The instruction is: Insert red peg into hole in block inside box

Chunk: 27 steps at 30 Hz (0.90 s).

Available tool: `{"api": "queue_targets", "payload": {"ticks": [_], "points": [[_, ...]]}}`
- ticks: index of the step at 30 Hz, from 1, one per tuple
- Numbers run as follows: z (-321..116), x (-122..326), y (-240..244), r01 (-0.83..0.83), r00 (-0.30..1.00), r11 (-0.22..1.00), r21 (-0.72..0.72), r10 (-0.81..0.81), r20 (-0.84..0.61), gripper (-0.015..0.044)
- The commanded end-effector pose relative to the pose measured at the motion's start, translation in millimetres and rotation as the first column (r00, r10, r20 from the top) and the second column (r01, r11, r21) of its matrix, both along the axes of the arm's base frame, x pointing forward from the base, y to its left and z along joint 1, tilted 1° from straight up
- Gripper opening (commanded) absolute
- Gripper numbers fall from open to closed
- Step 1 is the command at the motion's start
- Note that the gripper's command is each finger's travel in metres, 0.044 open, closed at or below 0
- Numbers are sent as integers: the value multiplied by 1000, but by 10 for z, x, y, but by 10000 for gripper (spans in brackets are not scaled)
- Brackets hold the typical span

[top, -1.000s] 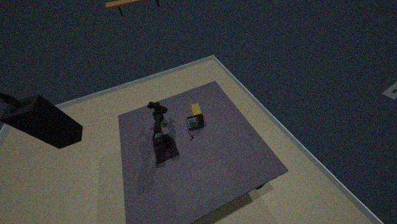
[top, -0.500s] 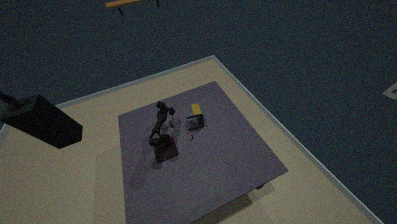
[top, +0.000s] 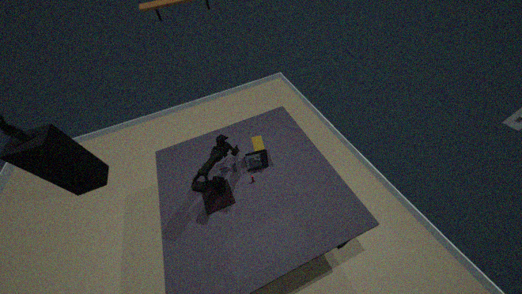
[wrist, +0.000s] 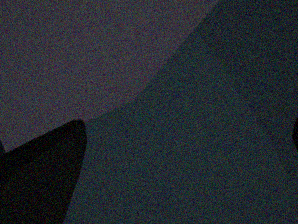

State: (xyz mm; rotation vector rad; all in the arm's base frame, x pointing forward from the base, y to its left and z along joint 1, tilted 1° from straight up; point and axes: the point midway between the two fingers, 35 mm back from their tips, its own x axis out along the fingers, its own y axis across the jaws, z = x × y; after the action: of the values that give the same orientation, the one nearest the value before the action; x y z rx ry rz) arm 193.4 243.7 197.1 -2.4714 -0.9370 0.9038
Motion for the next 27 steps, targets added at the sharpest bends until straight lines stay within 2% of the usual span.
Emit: {"api": "queue_targets", "payload": {"ticks": [1,14,27], "points": [[-49,174,-214,93,996,995,-41,-93,16,440],[-215,556,-868,346,938,924,-162,-342,50,440],[-363,745,-1585,559,825,779,-284,-558,90,440]]}}
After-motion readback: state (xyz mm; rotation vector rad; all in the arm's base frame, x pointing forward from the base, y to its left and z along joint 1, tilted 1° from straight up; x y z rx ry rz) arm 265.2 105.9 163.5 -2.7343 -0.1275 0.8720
